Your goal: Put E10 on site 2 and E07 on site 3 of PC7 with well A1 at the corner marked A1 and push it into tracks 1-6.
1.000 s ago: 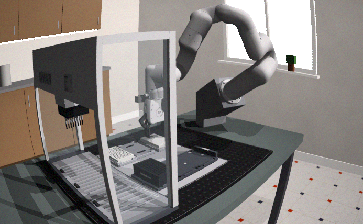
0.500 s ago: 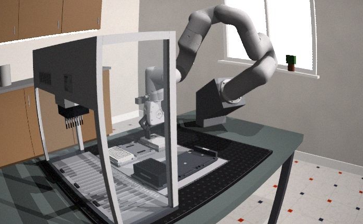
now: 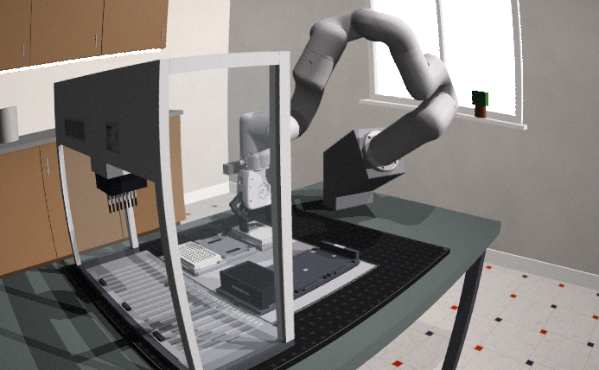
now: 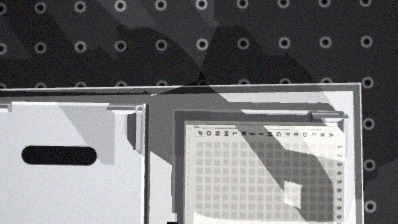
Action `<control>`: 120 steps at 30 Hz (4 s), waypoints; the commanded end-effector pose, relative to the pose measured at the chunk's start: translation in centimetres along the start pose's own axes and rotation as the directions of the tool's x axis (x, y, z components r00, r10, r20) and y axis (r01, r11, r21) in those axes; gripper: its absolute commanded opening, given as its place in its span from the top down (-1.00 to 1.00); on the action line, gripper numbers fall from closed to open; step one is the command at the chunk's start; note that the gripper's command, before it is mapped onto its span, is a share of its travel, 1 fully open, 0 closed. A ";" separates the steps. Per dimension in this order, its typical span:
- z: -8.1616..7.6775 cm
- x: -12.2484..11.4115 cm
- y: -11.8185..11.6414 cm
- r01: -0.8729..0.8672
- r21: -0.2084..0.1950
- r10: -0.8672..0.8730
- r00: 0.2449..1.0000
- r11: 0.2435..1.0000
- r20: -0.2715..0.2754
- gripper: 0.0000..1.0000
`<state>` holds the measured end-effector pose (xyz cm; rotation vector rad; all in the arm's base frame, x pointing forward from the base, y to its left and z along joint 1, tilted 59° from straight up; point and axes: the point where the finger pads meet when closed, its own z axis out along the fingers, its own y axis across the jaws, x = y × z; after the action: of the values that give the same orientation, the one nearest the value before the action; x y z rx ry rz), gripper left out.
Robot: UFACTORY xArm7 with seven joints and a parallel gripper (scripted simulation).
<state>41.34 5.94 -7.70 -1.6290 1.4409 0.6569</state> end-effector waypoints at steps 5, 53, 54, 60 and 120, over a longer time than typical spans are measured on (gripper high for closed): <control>0.4 0.1 -0.1 0.000 0.003 0.000 1.000 1.000 -0.003 -1.00; 1.2 0.1 -0.1 0.000 0.003 0.000 1.000 1.000 -0.003 1.00; 1.2 0.1 -0.1 0.000 0.003 0.000 1.000 1.000 -0.003 1.00; 1.2 0.1 -0.1 0.000 0.003 0.000 1.000 1.000 -0.003 1.00; -0.6 0.1 -0.1 0.000 0.003 0.000 1.000 1.000 -0.003 1.00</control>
<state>41.32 5.72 -7.59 -1.6290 1.4413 0.6564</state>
